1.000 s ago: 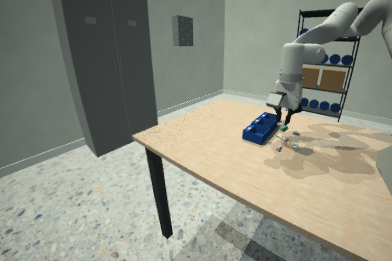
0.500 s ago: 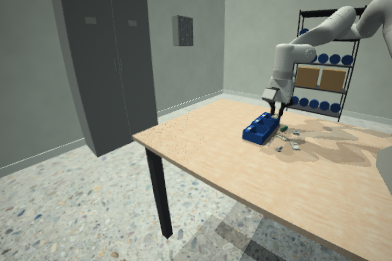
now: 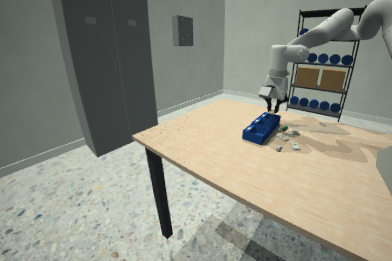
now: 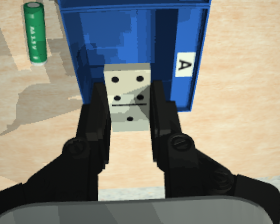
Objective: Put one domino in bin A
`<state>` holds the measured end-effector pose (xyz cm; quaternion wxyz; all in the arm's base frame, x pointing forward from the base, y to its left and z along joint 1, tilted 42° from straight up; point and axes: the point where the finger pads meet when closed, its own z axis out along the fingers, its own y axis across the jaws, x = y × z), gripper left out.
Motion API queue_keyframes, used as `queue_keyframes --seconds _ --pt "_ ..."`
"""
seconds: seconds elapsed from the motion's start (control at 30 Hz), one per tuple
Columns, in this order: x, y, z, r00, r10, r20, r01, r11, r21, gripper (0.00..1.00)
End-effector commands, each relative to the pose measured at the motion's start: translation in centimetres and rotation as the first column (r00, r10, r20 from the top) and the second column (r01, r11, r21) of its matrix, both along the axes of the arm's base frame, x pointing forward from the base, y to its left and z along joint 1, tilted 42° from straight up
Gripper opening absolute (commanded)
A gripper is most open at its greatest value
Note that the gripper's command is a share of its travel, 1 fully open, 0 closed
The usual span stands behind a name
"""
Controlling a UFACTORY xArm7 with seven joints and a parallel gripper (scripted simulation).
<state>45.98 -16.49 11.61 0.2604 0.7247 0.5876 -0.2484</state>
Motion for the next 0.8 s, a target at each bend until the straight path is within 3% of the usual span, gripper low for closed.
queue_keyframes --seconds 0.0,0.77 --pt "0.3 0.7 -0.1 1.0 0.013 0.002 -0.013 1.0 0.006 0.0" --pt "0.1 -0.8 -2.0 1.0 0.013 0.002 -0.013 1.0 0.006 0.0"
